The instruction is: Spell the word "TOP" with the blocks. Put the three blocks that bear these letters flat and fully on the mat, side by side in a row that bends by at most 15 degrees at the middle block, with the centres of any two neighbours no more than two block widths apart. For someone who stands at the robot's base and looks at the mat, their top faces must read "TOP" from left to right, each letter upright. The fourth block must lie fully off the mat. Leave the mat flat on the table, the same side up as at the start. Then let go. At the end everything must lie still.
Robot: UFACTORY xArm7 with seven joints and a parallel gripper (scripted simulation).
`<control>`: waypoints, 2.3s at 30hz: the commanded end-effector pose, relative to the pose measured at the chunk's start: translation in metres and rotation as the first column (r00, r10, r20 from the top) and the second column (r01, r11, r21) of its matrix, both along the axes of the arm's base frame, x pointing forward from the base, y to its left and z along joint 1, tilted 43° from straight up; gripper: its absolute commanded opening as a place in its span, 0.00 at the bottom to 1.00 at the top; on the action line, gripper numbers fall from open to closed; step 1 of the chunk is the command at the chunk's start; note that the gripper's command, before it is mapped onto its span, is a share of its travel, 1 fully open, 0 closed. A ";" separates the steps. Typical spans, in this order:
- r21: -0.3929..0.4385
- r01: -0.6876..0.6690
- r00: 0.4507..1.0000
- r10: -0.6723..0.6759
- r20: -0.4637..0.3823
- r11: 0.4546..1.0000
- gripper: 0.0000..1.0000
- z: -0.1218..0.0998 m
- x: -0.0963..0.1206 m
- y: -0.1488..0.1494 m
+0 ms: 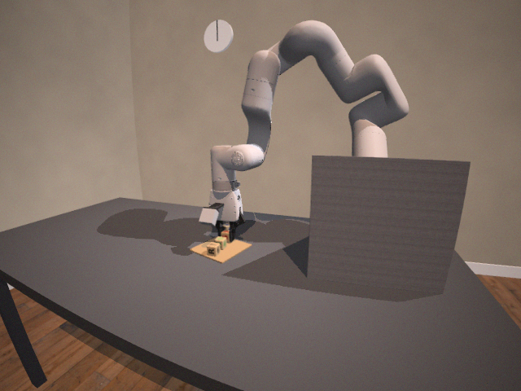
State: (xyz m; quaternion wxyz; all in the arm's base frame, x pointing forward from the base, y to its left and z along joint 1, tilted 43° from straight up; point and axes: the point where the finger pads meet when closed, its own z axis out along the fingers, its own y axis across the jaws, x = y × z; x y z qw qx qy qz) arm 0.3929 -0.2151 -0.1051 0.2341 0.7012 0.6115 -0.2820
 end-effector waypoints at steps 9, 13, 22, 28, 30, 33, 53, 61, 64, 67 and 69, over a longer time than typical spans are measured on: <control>0.001 -0.002 1.000 0.002 0.003 1.000 0.27 -0.002 0.001 -0.001; 0.001 -0.002 1.000 0.002 0.003 1.000 0.27 -0.003 0.001 -0.002; 0.001 -0.002 1.000 0.002 0.003 1.000 0.27 -0.003 0.001 -0.002; 0.001 -0.002 1.000 0.002 0.003 1.000 0.27 -0.003 0.001 -0.002; 0.001 -0.002 1.000 0.002 0.003 1.000 0.27 -0.003 0.001 -0.002; 0.001 -0.002 1.000 0.002 0.003 1.000 0.27 -0.003 0.001 -0.002; 0.001 -0.002 1.000 0.002 0.003 1.000 0.31 -0.003 0.001 -0.002; 0.001 -0.002 1.000 0.002 0.003 1.000 0.39 -0.003 0.001 -0.002; 0.001 -0.002 1.000 0.002 0.003 1.000 0.43 -0.003 0.001 -0.002; 0.001 -0.002 1.000 0.002 0.003 1.000 0.47 -0.003 0.001 -0.002; 0.001 -0.002 1.000 0.002 0.003 1.000 0.47 -0.003 0.001 -0.002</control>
